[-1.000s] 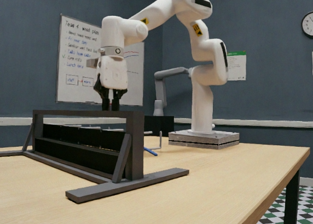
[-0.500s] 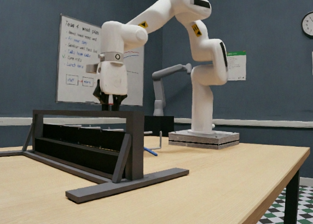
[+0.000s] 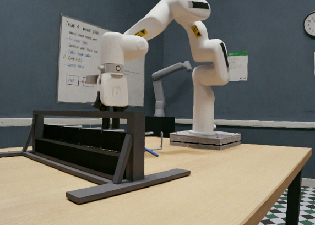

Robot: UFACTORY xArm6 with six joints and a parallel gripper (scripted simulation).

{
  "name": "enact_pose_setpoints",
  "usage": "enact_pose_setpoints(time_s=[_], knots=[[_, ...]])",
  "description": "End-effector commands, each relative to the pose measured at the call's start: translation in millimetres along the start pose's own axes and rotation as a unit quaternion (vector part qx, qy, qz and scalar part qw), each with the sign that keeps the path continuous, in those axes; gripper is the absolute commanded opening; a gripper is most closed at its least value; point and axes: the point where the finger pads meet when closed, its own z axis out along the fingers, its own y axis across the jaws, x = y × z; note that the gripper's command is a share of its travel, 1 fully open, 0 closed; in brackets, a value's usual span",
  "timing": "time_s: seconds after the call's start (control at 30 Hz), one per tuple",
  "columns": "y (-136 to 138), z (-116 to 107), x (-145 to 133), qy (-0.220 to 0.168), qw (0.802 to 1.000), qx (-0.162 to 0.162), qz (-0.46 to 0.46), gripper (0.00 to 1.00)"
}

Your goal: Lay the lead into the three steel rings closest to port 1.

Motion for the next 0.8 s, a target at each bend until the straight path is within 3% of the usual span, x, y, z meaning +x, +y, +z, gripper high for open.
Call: enact_pose_setpoints(time_s=[0.0,0.43,0.77], knots=[[-2.3,12.8,0.4,0.000,1.000,0.003,0.000,0.33],[-2.6,34.4,0.9,0.000,1.000,0.003,0.000,0.33],[-2.7,39.0,1.0,0.000,1.000,0.003,0.000,0.33]])
